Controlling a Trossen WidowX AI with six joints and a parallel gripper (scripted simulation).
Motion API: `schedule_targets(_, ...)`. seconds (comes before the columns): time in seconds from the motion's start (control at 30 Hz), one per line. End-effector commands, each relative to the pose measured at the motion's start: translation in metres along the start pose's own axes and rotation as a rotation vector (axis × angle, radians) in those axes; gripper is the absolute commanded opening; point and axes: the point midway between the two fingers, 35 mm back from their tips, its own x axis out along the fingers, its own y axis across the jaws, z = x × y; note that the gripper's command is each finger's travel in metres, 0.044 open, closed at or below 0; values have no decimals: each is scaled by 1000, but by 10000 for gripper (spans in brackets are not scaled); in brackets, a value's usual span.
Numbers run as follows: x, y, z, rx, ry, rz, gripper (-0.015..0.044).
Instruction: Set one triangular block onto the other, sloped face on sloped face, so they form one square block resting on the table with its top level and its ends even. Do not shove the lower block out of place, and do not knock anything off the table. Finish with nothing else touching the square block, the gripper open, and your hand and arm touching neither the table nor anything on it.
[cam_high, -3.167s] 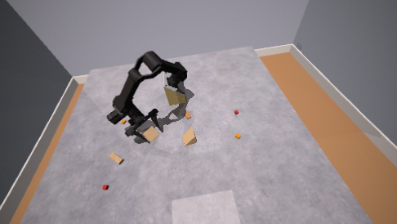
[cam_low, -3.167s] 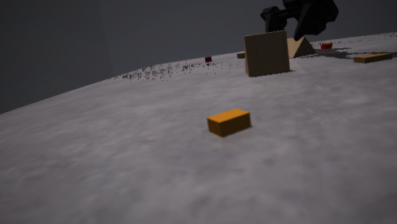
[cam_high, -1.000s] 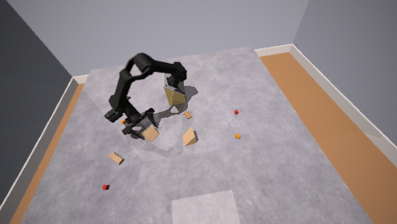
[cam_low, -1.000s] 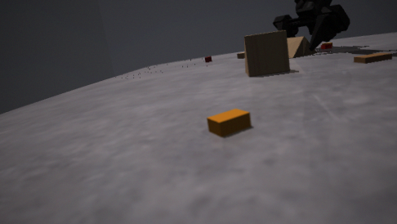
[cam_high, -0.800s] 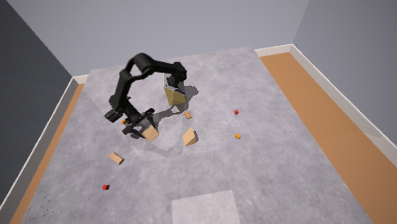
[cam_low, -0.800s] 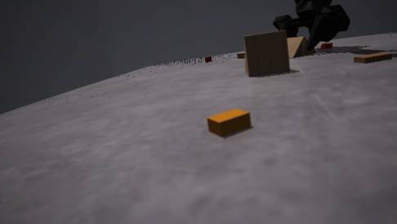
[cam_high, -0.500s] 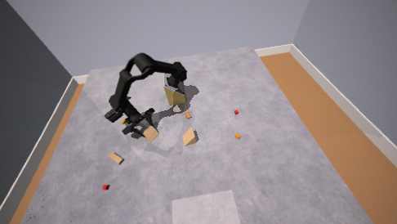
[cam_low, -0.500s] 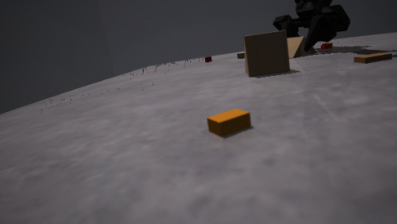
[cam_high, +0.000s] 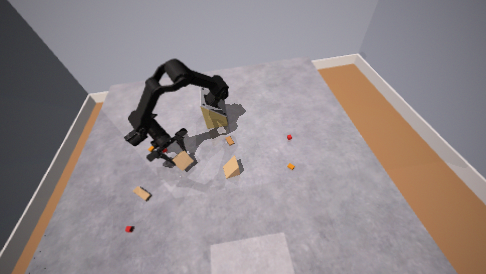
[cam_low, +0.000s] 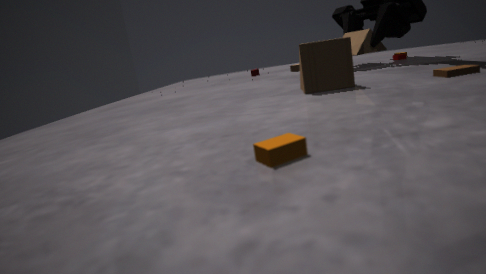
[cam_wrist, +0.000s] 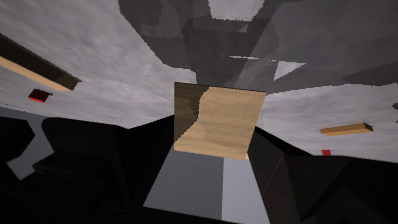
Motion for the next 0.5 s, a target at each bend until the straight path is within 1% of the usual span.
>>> schedule_targets(0.0, -17, 3, -15, -12, -3, 8, 0)
schedule_targets(0.33, -50, -1, -48, -12, -2, 6, 0)
schedule_targets(0.47, -53, -2, -50, -12, -2, 6, 0)
